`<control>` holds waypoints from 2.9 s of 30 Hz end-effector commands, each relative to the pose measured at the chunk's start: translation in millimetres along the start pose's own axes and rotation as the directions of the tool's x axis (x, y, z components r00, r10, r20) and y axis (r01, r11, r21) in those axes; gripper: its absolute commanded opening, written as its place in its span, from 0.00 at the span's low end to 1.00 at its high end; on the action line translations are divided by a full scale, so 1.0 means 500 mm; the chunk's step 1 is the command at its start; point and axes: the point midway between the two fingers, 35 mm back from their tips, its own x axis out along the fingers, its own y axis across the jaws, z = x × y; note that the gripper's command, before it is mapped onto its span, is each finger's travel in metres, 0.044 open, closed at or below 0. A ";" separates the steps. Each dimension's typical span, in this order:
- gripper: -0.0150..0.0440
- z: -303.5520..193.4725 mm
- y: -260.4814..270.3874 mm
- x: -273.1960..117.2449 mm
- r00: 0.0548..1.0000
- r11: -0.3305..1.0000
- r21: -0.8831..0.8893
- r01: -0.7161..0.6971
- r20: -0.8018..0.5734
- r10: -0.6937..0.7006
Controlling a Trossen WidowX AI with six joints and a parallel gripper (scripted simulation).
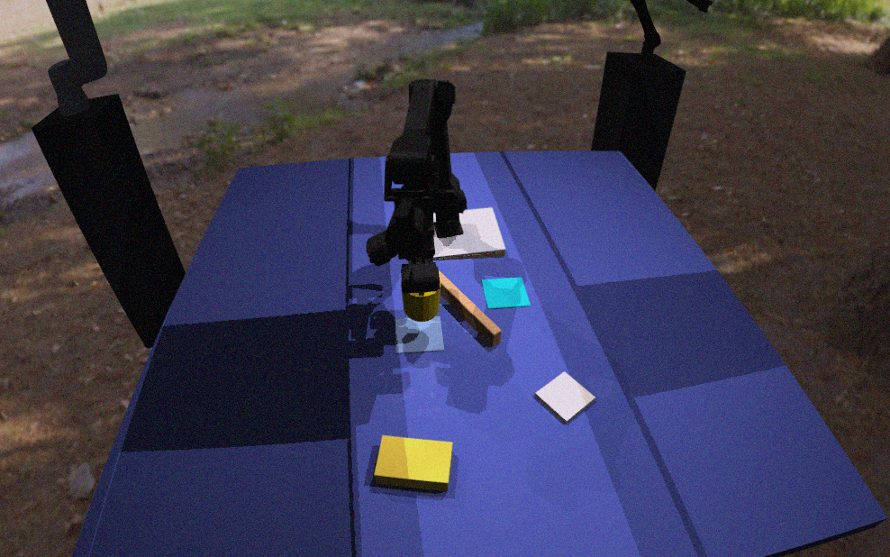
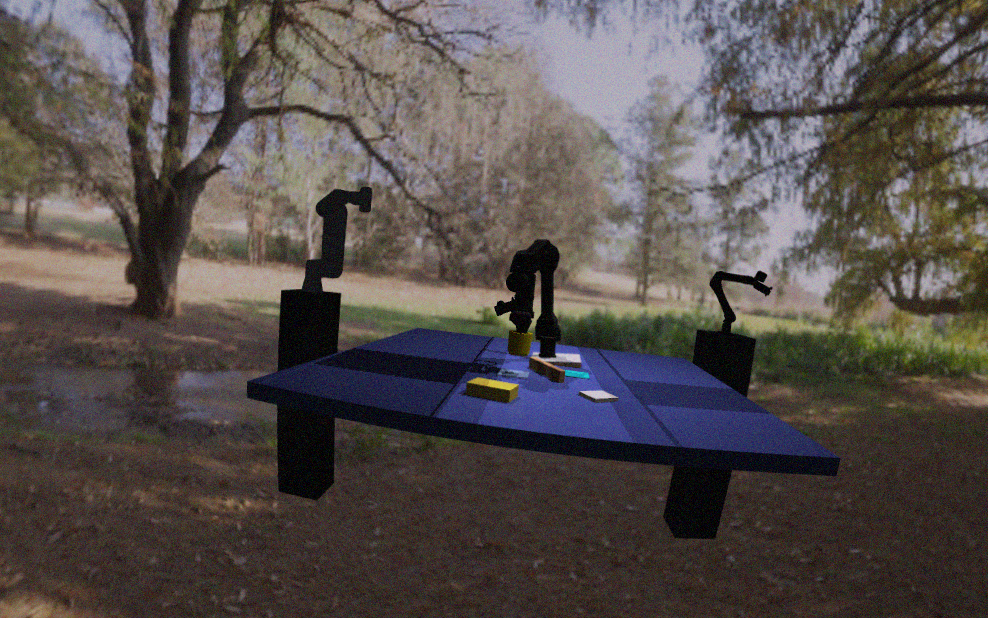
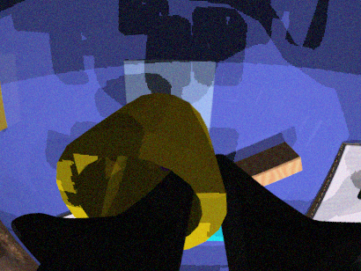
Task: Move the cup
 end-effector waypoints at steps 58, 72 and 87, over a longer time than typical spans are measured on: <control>0.25 -0.230 -0.106 -0.014 1.000 1.000 0.003 0.002 -0.007 -0.002; 0.25 -0.277 -0.132 -0.014 1.000 1.000 0.003 0.003 -0.009 -0.003; 0.25 -0.322 -0.161 -0.014 1.000 1.000 0.003 0.005 -0.011 -0.005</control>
